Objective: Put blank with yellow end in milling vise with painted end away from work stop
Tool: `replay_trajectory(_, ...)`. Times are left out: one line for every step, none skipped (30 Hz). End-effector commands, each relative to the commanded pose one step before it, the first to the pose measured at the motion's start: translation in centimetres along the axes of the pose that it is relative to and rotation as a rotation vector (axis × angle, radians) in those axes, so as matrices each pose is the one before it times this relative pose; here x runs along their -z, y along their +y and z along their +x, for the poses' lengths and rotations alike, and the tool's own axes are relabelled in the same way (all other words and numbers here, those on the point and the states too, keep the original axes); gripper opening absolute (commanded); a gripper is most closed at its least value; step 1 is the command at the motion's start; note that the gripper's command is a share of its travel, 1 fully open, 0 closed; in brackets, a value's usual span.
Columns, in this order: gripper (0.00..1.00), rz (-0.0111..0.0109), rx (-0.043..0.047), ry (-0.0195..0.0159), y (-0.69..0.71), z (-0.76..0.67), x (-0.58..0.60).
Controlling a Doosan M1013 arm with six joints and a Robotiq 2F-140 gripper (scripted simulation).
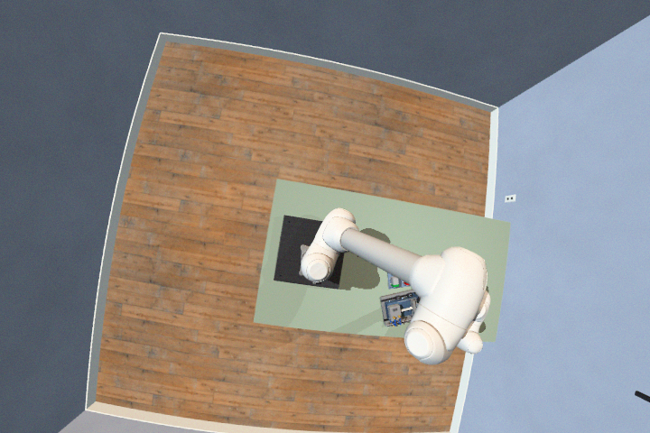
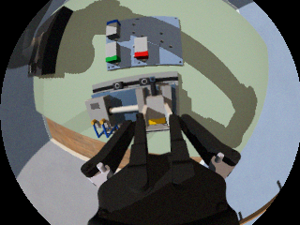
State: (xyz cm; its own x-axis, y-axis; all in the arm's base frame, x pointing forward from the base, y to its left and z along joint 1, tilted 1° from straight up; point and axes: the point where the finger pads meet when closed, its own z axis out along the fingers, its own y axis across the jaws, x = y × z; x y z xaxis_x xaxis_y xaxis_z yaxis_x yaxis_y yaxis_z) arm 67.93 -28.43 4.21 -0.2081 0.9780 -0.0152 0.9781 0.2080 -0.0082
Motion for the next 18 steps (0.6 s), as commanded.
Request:
replay_trajectory(0.0, -0.00023, 0.00002, 0.00005, 0.03, 0.074, 0.012)
replay_trajectory(0.0, 0.0, 0.0, 0.0, 0.011, 0.028, -0.002)
replay_trajectory(0.0, 0.0, 0.0, 0.0, 0.011, 0.028, -0.002)
replay_trajectory(0.0, 0.0, 0.0, 0.0, 0.011, 0.028, -0.002)
replay_trajectory(0.0, 0.0, 0.0, 0.0, 0.011, 0.028, -0.002)
replay_trajectory(0.0, 0.0, 0.0, 0.0, 0.011, 0.028, -0.002)
replay_trajectory(0.0, 0.0, 0.0, 0.0, 0.0, 0.0, 0.0)
replay_trajectory(0.0, 0.0, 0.0, 0.0, 0.0, 0.0, 0.0)
replay_trajectory(0.0, -0.00006, 0.00029, -0.00094, -0.009, -0.06, 0.013)
replay_trajectory(0.0, 0.0, -0.00001, 0.00009, 0.001, 0.005, -0.001)
replay_trajectory(0.0, 0.0, -0.00001, 0.00009, 0.001, 0.005, -0.001)
replay_trajectory(0.0, 0.0, -0.00001, 0.00009, 0.001, 0.005, -0.001)
replay_trajectory(0.0, 0.0, -0.00001, 0.00009, 0.001, 0.005, -0.001)
replay_trajectory(0.0, 0.0, -0.00001, 0.00009, 0.001, 0.005, -0.001)
replay_trajectory(0.0, 0.0, -0.00001, 0.00009, 0.001, 0.005, -0.001)
replay_trajectory(0.0, 0.0, -0.00001, 0.00009, 0.001, 0.005, -0.001)
replay_trajectory(0.0, 0.0, -0.00001, 0.00009, 0.001, 0.005, -0.001)
replay_trajectory(0.0, 0.0, -0.00001, 0.00009, 0.001, 0.005, -0.001)
